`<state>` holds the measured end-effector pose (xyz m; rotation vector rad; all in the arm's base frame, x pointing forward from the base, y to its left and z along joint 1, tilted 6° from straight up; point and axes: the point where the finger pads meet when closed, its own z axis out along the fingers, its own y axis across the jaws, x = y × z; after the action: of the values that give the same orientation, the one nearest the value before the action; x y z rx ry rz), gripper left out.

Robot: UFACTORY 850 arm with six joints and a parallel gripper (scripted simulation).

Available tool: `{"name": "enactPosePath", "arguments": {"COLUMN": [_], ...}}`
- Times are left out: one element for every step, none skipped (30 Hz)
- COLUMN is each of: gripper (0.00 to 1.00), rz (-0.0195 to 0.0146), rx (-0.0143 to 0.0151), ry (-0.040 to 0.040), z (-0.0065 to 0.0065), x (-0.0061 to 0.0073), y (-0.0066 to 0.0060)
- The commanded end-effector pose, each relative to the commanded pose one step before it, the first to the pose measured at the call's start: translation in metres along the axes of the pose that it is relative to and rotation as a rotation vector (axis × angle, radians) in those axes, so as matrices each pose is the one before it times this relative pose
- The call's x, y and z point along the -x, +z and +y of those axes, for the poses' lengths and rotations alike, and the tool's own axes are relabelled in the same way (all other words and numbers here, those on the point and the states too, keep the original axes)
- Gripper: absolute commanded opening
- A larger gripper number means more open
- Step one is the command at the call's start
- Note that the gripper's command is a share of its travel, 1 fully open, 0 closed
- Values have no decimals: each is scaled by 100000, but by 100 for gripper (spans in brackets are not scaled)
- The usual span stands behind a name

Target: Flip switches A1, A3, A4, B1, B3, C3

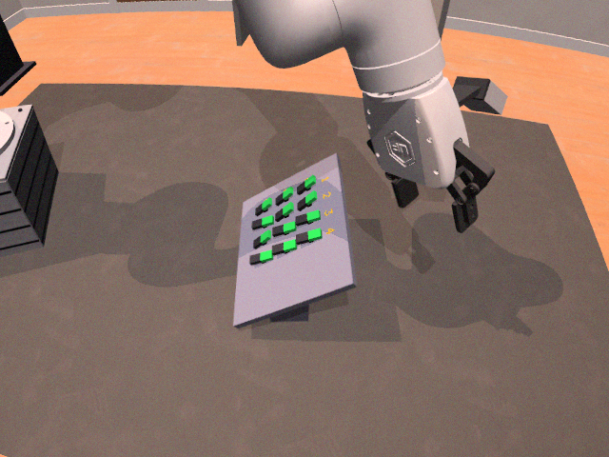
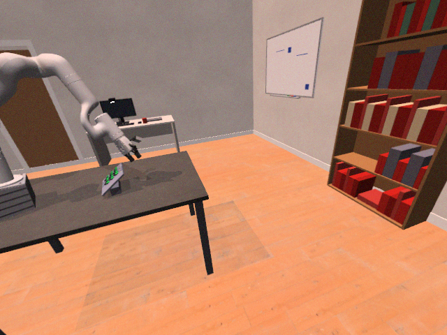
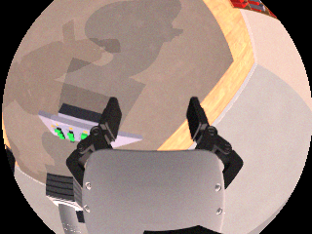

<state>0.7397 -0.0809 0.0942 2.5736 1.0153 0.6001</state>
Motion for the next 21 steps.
{"name": "enactPosePath", "arguments": {"gripper": [0,0,0,0,0,0,0,0,0,0,0,0,0,0,0,0,0,0,0,0,0], "rz": [111,-48,-89,-139,-195,-255,-318,-379,-436,0,-485,0,0,-522,0,0,-542,0,0,0,0], "rx": [84,-205,-375,-580,-807,-1044,-1281,-1506,-1710,0,-1885,0,0,-2023,0,0,-2122,0,0,0,0], "ry": [318,660,1216,1892,2659,3490,4359,5244,6123,0,6976,0,0,7785,0,0,8533,0,0,0,0], "z": [75,-85,-156,-242,-338,-439,-540,-637,-725,0,-797,0,0,-850,0,0,-879,0,0,0,0], "x": [-64,37,68,107,154,207,269,337,414,0,496,0,0,584,0,0,674,0,0,0,0], "y": [-85,-43,-80,-124,-173,-226,-280,-333,-383,0,-428,0,0,-468,0,0,-502,0,0,0,0]}}
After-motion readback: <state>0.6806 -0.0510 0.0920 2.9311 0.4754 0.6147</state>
